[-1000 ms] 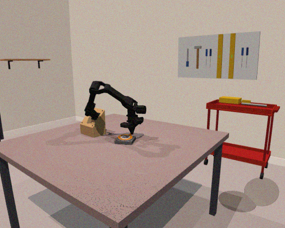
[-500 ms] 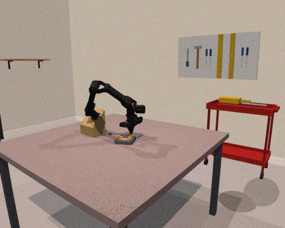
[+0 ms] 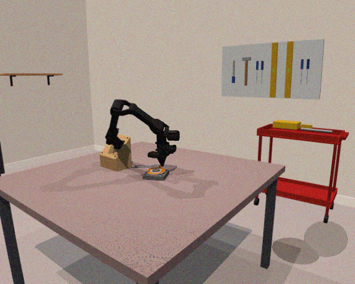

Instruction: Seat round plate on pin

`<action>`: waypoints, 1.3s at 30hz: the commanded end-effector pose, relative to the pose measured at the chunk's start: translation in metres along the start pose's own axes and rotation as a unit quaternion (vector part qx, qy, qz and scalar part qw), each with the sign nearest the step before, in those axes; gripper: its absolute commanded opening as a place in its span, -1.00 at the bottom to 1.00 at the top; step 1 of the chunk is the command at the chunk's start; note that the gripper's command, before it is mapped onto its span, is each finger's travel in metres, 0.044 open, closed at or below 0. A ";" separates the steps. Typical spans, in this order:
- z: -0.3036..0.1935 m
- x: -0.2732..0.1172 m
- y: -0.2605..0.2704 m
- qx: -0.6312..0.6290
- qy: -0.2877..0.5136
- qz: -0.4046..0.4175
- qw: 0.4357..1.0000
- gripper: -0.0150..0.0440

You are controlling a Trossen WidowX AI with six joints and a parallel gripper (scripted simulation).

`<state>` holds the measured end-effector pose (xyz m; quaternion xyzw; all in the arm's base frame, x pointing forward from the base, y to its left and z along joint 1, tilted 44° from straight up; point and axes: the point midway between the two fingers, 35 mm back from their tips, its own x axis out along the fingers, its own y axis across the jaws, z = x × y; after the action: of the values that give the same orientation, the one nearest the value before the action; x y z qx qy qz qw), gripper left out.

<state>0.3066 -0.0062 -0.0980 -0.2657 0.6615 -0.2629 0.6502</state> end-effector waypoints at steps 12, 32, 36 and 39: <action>-0.013 0.002 0.000 -0.002 0.006 0.001 1.000 -0.49; -0.021 -0.043 -0.001 -0.002 0.006 0.002 1.000 -0.49; -0.021 -0.035 -0.001 -0.008 0.007 -0.001 1.000 -0.49; -0.021 -0.035 -0.001 -0.008 0.007 -0.001 1.000 -0.49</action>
<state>0.2864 0.0189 -0.0712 -0.2677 0.6664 -0.2611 0.6451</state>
